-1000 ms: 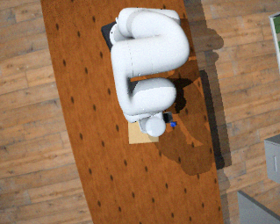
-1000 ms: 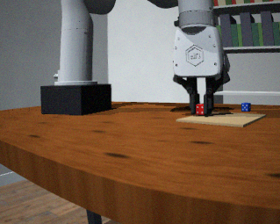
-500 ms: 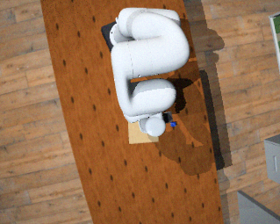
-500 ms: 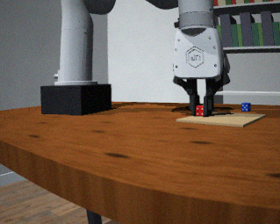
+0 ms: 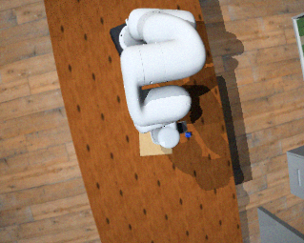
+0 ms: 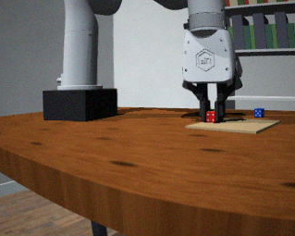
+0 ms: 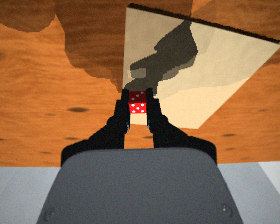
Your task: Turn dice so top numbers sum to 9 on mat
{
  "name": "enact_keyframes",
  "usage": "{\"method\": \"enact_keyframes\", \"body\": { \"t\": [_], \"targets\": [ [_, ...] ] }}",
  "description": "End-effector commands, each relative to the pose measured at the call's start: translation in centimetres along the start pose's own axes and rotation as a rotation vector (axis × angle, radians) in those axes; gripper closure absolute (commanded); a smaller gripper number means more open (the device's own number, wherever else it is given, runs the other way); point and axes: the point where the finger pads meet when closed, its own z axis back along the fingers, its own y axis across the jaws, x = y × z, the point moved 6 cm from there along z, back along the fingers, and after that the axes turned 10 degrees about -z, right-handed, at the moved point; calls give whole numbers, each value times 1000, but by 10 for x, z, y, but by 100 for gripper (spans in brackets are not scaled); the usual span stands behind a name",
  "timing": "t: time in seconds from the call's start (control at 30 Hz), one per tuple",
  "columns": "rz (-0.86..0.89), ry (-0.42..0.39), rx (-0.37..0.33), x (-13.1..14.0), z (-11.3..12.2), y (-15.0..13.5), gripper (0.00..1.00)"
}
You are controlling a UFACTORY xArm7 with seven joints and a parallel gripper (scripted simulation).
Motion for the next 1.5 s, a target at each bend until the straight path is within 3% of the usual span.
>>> {"method": "enact_keyframes", "body": {
  "t": [0.0,0.57,1.07,1.47],
  "targets": [
    [0,0,3,0,1,1,85],
    [0,0,3,0,1,1,85],
    [0,0,3,0,1,1,64],
    [0,0,3,0,3,1,64]
  ]
}}
